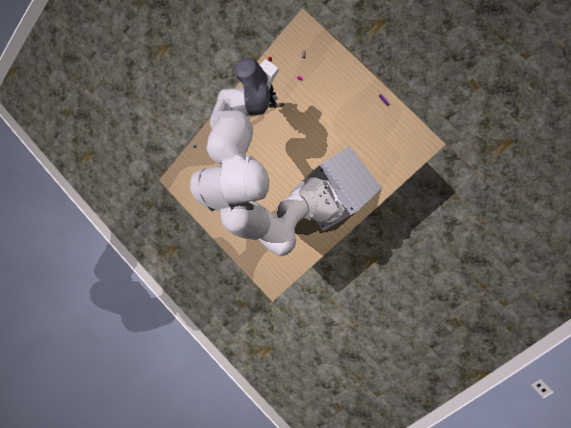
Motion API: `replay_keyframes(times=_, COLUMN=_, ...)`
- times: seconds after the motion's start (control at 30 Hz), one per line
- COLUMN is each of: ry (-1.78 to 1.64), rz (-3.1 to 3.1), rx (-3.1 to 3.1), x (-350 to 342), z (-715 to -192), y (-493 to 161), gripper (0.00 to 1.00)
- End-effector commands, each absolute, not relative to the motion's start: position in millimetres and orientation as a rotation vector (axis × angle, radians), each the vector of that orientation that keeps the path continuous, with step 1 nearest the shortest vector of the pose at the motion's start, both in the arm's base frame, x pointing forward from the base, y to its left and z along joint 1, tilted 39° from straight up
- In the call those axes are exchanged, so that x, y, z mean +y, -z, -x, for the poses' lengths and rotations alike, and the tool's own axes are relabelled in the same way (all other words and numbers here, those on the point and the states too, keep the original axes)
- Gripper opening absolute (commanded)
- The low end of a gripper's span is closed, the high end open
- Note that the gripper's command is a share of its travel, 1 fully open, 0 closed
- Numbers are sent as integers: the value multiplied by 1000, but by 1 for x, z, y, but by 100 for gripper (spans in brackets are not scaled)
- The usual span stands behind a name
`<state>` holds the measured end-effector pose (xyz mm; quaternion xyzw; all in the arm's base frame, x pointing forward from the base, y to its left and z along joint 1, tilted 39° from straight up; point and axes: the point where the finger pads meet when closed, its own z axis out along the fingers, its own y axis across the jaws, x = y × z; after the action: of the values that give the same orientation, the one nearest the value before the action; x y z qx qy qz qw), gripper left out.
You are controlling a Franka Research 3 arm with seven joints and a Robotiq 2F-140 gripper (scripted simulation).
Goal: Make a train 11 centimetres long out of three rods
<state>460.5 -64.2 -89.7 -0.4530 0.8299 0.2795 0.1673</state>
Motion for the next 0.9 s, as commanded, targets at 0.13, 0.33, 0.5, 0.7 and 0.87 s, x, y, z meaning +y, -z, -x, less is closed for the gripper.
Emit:
replay_keyframes(times=0.13, ry=-814, rz=1294, rx=2356, x=-84, z=-457, y=59, gripper=23)
replay_keyframes(times=0.33, ry=-814, rz=1294, rx=2356, x=-96, z=-457, y=44, gripper=23)
replay_keyframes(times=0.5, ry=-814, rz=1294, rx=2356, x=-97, z=-457, y=43, gripper=23)
replay_keyframes(times=0.7, ry=-814, rz=1294, rx=2356, x=-97, z=-457, y=43, gripper=100)
replay_keyframes(times=0.87, ry=-814, rz=1294, rx=2356, x=-97, z=-457, y=43, gripper=100)
